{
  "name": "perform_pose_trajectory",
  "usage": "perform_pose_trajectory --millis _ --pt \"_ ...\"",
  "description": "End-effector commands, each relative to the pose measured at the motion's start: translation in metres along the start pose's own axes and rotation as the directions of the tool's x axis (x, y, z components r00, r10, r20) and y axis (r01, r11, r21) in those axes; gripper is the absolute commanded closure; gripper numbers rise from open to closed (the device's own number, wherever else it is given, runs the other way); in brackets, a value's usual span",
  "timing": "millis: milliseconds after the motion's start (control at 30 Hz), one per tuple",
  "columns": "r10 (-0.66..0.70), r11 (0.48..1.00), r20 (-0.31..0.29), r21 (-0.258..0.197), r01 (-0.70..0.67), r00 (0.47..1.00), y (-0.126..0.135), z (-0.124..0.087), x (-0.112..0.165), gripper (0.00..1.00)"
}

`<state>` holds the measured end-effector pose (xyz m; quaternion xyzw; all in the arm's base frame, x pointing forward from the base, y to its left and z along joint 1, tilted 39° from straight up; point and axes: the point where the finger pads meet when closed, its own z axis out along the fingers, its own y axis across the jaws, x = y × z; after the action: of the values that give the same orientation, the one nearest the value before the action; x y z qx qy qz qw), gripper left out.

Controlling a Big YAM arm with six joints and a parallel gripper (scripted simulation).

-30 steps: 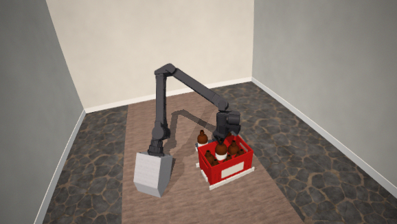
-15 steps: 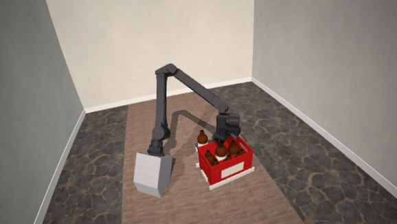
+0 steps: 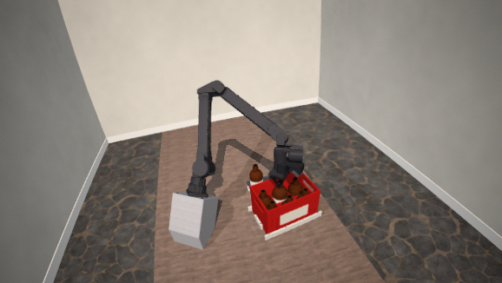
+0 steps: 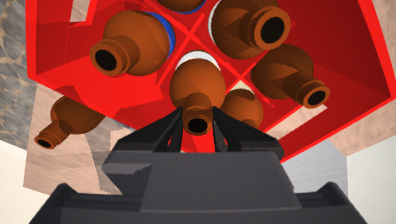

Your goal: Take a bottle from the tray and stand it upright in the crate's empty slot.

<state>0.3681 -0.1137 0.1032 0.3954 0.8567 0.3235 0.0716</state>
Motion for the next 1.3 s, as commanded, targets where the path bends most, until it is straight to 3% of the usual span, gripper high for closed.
perform_pose_trajectory --millis 0,1267 --pt "-0.003 1.0 0.016 -0.004 0.003 1.0 0.0051 0.0011 -0.0048 1.0" --pt "-0.003 1.0 0.018 -0.005 0.003 1.0 0.0054 0.0016 -0.0054 1.0"
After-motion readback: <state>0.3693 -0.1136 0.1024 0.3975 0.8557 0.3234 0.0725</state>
